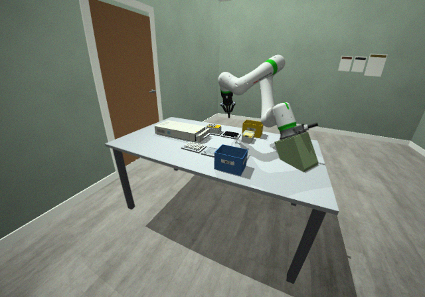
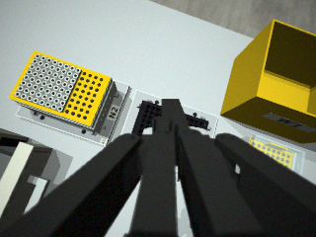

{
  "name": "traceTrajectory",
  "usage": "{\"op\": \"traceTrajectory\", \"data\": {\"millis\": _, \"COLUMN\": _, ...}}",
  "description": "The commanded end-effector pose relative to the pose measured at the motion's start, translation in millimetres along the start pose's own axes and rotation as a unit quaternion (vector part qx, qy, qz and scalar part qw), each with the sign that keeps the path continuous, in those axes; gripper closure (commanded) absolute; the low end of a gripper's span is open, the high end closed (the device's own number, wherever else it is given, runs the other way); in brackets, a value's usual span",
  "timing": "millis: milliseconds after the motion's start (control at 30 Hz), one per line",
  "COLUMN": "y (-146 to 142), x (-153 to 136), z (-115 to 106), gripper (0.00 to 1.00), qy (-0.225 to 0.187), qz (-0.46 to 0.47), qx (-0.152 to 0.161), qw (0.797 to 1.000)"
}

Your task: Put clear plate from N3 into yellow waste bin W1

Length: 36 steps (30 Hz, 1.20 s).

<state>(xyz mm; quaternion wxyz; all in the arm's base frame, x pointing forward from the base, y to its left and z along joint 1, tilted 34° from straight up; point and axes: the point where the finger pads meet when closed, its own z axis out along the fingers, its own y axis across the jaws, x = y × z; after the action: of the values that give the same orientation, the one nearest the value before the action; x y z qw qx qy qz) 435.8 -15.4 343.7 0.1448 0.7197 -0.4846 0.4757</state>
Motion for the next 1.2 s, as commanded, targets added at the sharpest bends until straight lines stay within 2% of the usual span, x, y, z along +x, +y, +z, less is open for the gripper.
{"op": "traceTrajectory", "data": {"millis": 0, "y": -0.4, "x": -10.0, "z": -10.3, "gripper": 0.90, "qy": -0.022, "qz": -0.045, "qx": 0.006, "qw": 0.999}}
{"op": "traceTrajectory", "data": {"millis": 400, "y": -0.2, "x": -40.3, "z": -37.5, "gripper": 0.90, "qy": -0.079, "qz": -0.185, "qx": 0.039, "qw": 0.979}}
{"op": "traceTrajectory", "data": {"millis": 500, "y": -0.3, "x": -40.3, "z": -37.5, "gripper": 0.90, "qy": -0.079, "qz": -0.185, "qx": 0.039, "qw": 0.979}}
{"op": "traceTrajectory", "data": {"millis": 867, "y": 2.8, "x": -69.5, "z": -65.9, "gripper": 0.90, "qy": -0.124, "qz": -0.314, "qx": 0.083, "qw": 0.938}}
{"op": "traceTrajectory", "data": {"millis": 967, "y": 4.5, "x": -79.2, "z": -75.9, "gripper": 0.90, "qy": -0.137, "qz": -0.355, "qx": 0.100, "qw": 0.919}}
{"op": "traceTrajectory", "data": {"millis": 1067, "y": 4.5, "x": -79.2, "z": -75.9, "gripper": 0.90, "qy": -0.138, "qz": -0.356, "qx": 0.100, "qw": 0.919}}
{"op": "traceTrajectory", "data": {"millis": 1167, "y": 6.6, "x": -88.9, "z": -86.2, "gripper": 0.90, "qy": -0.149, "qz": -0.396, "qx": 0.118, "qw": 0.898}}
